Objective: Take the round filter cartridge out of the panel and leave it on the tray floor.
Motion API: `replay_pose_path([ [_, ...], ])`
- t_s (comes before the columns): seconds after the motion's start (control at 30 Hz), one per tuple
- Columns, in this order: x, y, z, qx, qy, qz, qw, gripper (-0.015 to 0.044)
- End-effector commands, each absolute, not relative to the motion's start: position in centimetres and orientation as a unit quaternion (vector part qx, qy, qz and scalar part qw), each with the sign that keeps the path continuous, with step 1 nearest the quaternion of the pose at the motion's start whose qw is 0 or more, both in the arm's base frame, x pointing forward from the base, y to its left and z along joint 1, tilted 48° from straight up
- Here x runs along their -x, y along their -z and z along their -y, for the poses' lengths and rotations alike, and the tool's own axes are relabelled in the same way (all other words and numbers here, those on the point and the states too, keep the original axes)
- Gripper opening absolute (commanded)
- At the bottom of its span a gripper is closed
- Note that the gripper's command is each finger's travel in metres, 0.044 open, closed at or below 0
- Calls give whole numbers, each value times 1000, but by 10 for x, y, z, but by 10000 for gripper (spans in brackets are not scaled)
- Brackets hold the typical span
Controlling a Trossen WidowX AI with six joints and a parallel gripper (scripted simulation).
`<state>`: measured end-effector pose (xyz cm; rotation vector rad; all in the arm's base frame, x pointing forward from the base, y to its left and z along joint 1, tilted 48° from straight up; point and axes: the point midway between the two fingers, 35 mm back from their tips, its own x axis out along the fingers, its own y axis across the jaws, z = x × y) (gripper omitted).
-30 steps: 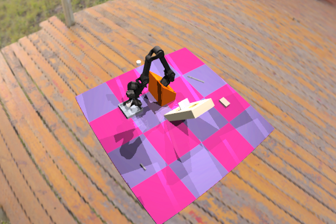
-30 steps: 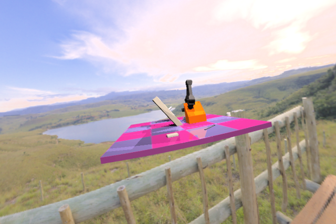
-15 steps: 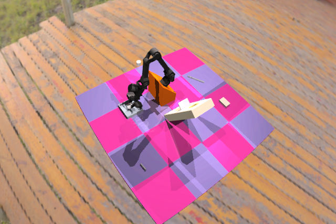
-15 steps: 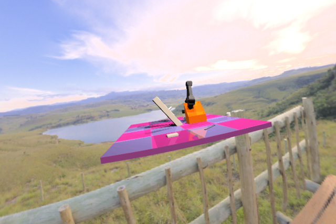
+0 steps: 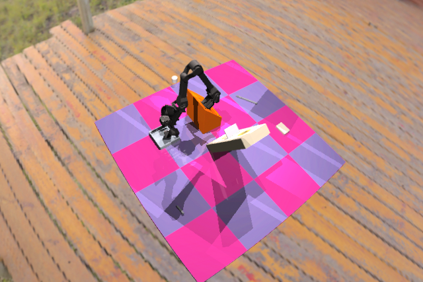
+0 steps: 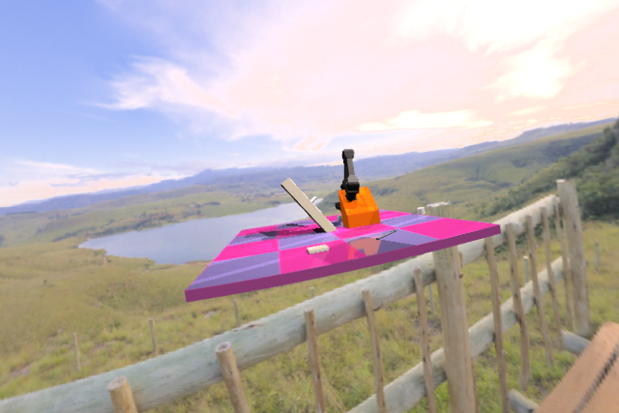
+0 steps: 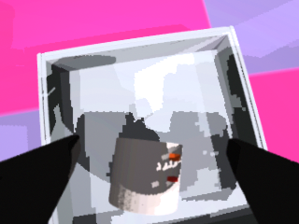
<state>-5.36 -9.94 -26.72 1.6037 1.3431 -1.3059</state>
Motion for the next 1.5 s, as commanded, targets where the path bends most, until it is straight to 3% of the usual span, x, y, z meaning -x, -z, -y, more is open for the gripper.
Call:
replay_pose_path([
  [0.0,56,258,113,-613,502,-512,332,440],
  [0.2,61,220,150,-613,501,-512,332,440],
  [1.47,61,231,140,-611,502,-514,333,440],
])
